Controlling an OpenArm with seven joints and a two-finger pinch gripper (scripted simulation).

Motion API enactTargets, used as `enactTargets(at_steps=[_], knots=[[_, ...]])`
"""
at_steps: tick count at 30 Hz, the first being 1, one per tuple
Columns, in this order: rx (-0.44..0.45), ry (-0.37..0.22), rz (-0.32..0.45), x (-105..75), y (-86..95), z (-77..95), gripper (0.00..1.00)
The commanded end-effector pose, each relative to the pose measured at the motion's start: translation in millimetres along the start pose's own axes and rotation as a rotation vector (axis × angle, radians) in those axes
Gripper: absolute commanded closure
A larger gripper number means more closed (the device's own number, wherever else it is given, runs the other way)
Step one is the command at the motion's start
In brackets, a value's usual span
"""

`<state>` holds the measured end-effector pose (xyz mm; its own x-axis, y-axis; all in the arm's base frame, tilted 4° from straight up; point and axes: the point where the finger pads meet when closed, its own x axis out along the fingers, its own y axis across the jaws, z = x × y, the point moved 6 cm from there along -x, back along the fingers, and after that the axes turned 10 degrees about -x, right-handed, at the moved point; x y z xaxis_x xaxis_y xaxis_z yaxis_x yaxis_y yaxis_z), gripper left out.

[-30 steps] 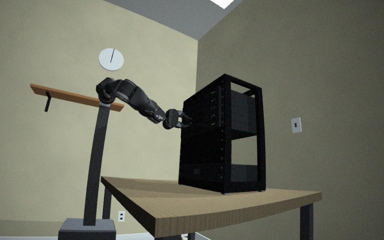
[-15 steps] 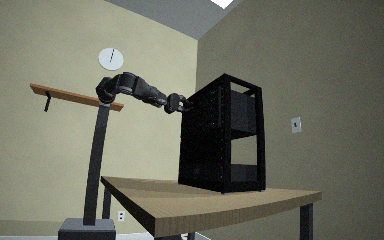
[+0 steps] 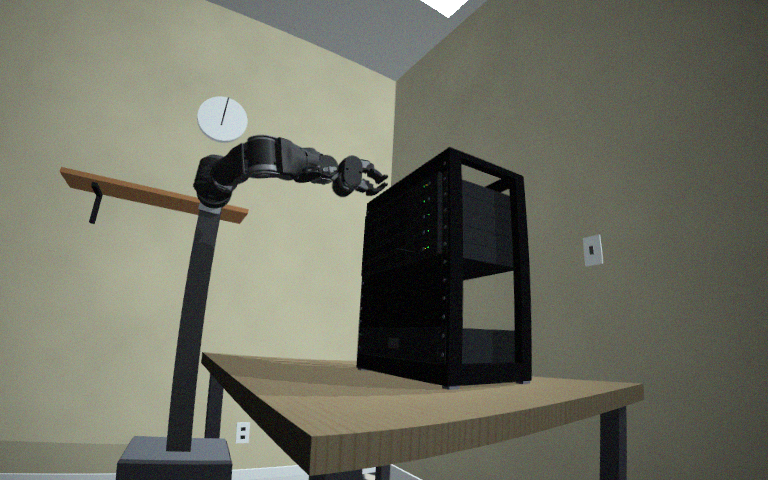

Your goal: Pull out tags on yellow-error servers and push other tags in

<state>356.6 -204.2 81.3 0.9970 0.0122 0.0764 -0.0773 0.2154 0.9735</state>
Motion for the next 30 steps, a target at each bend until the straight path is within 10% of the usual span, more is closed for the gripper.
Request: enactTargets(at_steps=[1,30], knots=[[-0.002,0.007,-0.016,0.4,-0.5,-0.9,0.90],[-0.003,0.008,-0.016,0.2,1.9,-2.2,0.90]])
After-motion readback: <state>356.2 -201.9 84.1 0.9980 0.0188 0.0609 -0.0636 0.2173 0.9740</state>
